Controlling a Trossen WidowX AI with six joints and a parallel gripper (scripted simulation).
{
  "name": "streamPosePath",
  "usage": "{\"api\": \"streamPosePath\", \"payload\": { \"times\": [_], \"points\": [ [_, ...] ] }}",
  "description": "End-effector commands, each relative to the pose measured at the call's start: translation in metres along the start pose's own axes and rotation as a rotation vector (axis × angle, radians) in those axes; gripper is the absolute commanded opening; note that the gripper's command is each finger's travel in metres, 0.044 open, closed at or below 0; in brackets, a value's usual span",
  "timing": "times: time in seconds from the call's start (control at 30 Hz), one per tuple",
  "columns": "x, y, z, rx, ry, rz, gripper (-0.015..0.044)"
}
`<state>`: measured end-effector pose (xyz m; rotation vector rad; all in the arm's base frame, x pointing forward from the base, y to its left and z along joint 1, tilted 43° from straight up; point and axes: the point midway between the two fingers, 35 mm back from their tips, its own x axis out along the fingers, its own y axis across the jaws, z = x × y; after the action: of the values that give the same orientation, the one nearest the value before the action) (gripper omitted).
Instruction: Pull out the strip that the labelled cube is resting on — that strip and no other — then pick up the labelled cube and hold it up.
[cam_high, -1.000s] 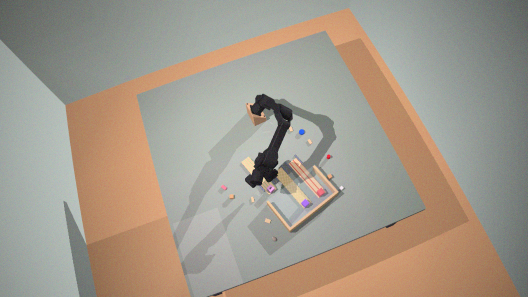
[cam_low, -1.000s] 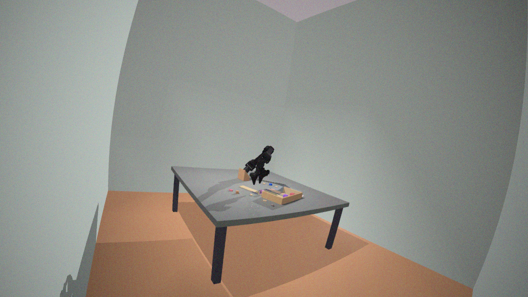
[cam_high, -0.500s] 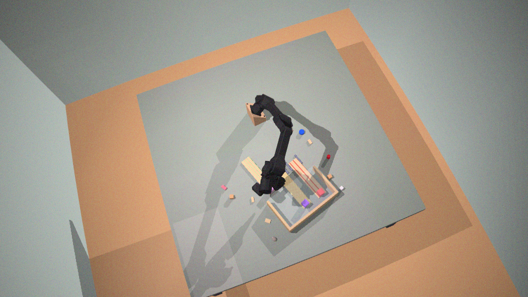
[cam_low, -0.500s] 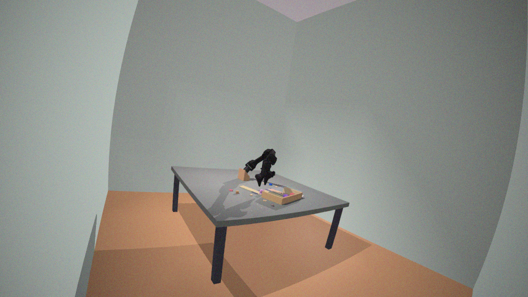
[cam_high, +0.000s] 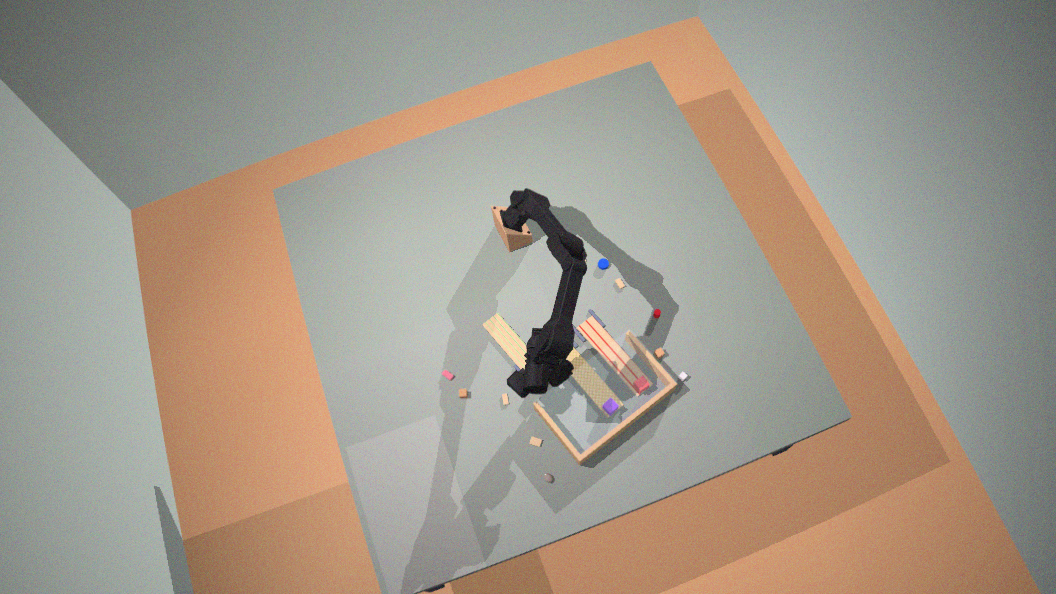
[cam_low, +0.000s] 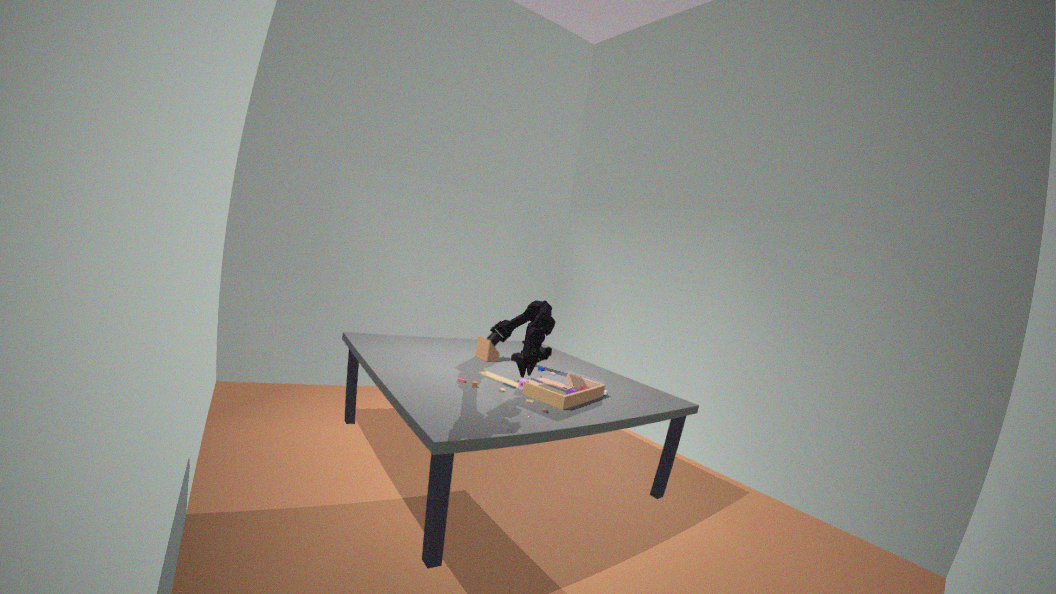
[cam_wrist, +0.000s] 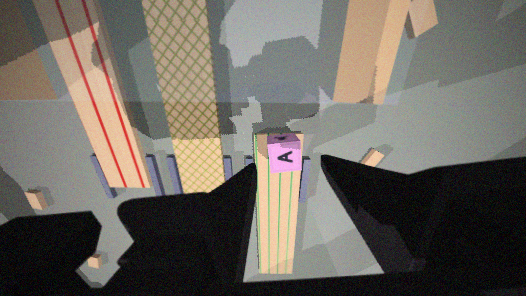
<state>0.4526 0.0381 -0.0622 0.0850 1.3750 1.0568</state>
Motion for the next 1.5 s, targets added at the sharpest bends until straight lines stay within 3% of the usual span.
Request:
{"api": "streamPosePath", "payload": {
  "times": [0.0, 0.97, 1.1, 1.33, 1.47],
  "points": [
    [0.012, 0.000, -0.002, 0.012, 0.005, 0.012, 0.0250],
    [0.044, 0.001, -0.002, 0.012, 0.005, 0.014, 0.0250],
    [0.041, 0.001, -0.001, 0.003, 0.004, 0.008, 0.0145],
    [0.041, 0.001, -0.001, 0.003, 0.004, 0.008, 0.0098],
    [0.040, 0.001, -0.003, 0.004, 0.004, 0.008, 0.0000]
  ]
}}
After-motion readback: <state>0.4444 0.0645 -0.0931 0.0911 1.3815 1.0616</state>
